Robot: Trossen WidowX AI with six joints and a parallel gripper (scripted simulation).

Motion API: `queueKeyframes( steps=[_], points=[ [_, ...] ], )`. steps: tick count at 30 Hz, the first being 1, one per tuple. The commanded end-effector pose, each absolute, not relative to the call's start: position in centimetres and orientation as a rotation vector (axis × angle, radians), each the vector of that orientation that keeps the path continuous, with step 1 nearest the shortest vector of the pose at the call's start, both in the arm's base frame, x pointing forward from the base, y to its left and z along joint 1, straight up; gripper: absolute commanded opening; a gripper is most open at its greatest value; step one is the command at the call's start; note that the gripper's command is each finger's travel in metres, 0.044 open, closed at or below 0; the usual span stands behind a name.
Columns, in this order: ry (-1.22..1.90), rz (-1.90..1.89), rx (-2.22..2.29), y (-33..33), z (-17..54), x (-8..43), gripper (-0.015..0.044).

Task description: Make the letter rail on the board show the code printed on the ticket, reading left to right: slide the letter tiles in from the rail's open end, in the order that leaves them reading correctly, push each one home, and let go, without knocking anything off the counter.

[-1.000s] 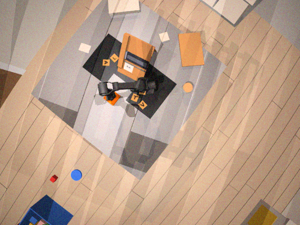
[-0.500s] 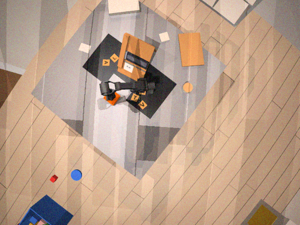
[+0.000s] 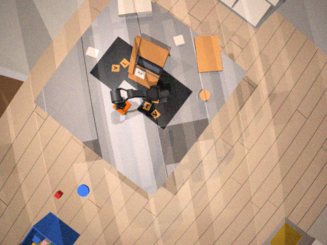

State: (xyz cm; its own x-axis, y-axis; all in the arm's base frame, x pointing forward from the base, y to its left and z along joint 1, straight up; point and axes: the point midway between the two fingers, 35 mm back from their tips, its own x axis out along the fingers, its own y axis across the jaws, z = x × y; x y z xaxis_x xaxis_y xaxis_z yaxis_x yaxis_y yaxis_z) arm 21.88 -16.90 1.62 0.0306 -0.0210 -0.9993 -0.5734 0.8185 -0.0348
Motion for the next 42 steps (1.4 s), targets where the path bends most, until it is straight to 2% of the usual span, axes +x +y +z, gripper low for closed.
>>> queueKeyframes(
  steps=[1, 9, 10, 22, 31, 42],
  points=[
    [1.499, 0.450, -0.497, -16.89, 1.28, 21.82, 0.0340],
    [1.499, 0.450, -0.497, -16.89, 1.28, 21.82, 0.0340],
    [1.499, 0.450, -0.497, -16.89, 1.28, 21.82, 0.0314],
    [1.499, 0.450, -0.497, -16.86, 1.28, 21.79, 0.0234],
    [1.499, 0.450, -0.497, -16.75, 1.83, 21.75, 0.0000],
    [1.499, 0.450, -0.496, -16.63, 2.26, 21.69, 0.0000]
  ],
)
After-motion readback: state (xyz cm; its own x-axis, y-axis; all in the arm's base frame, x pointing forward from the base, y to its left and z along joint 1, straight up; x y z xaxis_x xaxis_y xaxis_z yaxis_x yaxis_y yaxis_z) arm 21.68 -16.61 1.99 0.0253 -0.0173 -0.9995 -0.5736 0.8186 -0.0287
